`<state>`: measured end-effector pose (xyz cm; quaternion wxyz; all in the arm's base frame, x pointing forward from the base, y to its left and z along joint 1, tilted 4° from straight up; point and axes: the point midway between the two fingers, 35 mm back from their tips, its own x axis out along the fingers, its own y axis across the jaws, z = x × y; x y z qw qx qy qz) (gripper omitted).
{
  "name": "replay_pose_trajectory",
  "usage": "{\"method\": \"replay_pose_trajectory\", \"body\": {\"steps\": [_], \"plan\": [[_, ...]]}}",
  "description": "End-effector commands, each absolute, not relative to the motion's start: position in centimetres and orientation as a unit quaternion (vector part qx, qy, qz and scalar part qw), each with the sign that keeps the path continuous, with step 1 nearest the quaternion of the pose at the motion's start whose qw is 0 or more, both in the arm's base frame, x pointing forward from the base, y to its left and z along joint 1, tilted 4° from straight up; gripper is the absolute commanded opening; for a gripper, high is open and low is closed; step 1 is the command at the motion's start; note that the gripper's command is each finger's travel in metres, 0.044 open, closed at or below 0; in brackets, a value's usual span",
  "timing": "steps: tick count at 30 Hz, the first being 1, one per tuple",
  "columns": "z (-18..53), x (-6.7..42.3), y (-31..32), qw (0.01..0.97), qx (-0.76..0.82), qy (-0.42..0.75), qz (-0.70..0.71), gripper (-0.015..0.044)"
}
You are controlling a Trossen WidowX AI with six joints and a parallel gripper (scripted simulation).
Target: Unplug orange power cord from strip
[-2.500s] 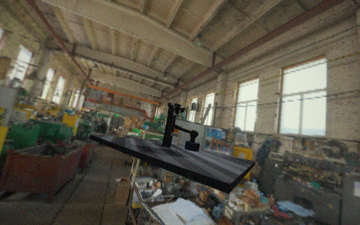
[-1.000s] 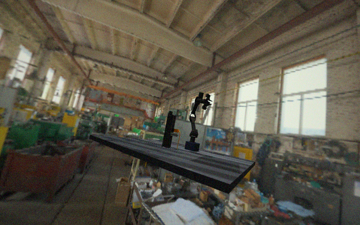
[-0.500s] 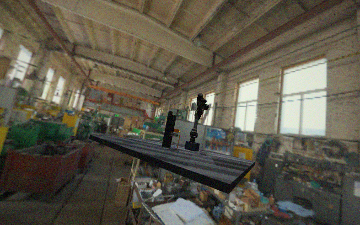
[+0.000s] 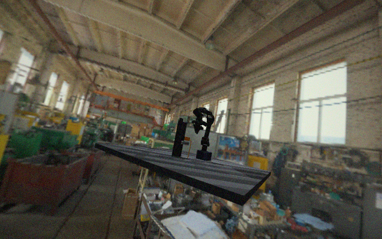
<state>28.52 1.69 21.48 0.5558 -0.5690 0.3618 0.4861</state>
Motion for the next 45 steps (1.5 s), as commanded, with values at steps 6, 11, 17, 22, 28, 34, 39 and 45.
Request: {"method": "replay_pose_trajectory", "body": {"steps": [6,11,17,22,28,34,39,45], "plan": [[16.4,27.7,-2.9,0.528,-0.504,0.472,0.495,0.016],[16.4,27.7,-2.9,0.528,-0.504,0.472,0.495,0.016],[16.4,27.9,-2.7,0.528,-0.504,0.472,0.495,0.016],[16.4,27.9,-3.4,0.527,-0.505,0.472,0.494,0.016],[16.3,27.9,-4.4,0.527,-0.505,0.472,0.494,0.016],[16.3,27.8,-5.4,0.527,-0.505,0.473,0.494,0.016],[16.2,27.8,-6.2,0.527,-0.505,0.473,0.494,0.016],[16.2,27.7,-6.9,0.526,-0.505,0.473,0.494,0.016]]}}
